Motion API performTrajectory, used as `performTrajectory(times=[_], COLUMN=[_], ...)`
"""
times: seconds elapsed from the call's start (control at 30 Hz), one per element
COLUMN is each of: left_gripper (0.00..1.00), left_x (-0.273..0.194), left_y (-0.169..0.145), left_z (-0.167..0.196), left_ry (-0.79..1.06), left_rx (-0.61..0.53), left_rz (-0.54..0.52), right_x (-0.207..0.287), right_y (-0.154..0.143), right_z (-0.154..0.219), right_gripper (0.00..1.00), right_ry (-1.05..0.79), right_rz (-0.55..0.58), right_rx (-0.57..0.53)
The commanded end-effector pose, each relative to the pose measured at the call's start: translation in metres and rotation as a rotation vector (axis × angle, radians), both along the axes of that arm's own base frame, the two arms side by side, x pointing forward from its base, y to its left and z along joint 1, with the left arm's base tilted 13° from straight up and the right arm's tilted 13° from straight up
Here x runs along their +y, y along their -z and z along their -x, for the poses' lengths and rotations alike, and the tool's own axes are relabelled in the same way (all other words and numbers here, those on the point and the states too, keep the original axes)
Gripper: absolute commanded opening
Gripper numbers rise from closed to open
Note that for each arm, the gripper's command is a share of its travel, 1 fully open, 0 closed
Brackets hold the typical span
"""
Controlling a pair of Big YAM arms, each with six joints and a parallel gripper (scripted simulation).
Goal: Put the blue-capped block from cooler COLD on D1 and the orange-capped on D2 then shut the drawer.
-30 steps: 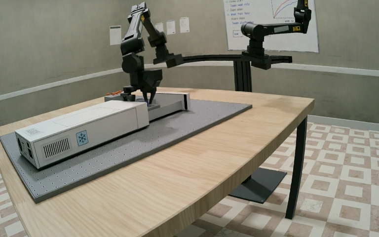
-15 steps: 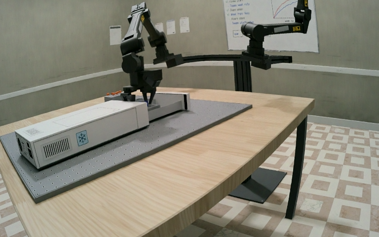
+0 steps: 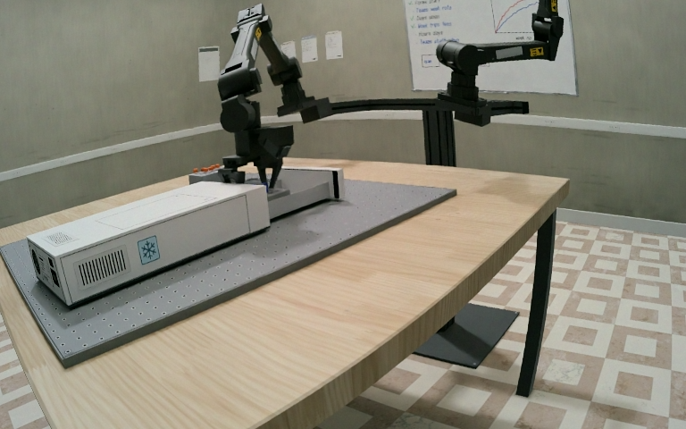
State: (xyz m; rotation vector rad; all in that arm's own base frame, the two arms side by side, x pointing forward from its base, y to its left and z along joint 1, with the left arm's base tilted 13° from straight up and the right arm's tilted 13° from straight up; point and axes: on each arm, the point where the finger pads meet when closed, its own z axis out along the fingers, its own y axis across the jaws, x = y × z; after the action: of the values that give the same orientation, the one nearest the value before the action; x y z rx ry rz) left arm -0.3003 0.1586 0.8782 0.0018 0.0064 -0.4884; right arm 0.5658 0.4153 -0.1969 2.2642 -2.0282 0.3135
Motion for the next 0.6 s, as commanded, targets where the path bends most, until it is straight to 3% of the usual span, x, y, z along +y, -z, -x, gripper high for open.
performTrajectory(times=[0.0, 0.57], left_gripper=[0.0, 0.0], left_x=[-0.0101, -0.0101], left_y=[-0.0077, -0.0077], left_z=[-0.0213, -0.0213], left_ry=[0.002, 0.002], left_rx=[0.03, 0.03], left_rz=[-0.018, -0.018], right_x=[0.0048, 0.0048], right_y=[0.0026, 0.0026], right_z=[-0.0265, -0.0265], right_gripper=[0.43, 0.18], right_ry=[0.001, 0.001], right_rz=[-0.026, -0.026], right_rx=[-0.037, -0.037])
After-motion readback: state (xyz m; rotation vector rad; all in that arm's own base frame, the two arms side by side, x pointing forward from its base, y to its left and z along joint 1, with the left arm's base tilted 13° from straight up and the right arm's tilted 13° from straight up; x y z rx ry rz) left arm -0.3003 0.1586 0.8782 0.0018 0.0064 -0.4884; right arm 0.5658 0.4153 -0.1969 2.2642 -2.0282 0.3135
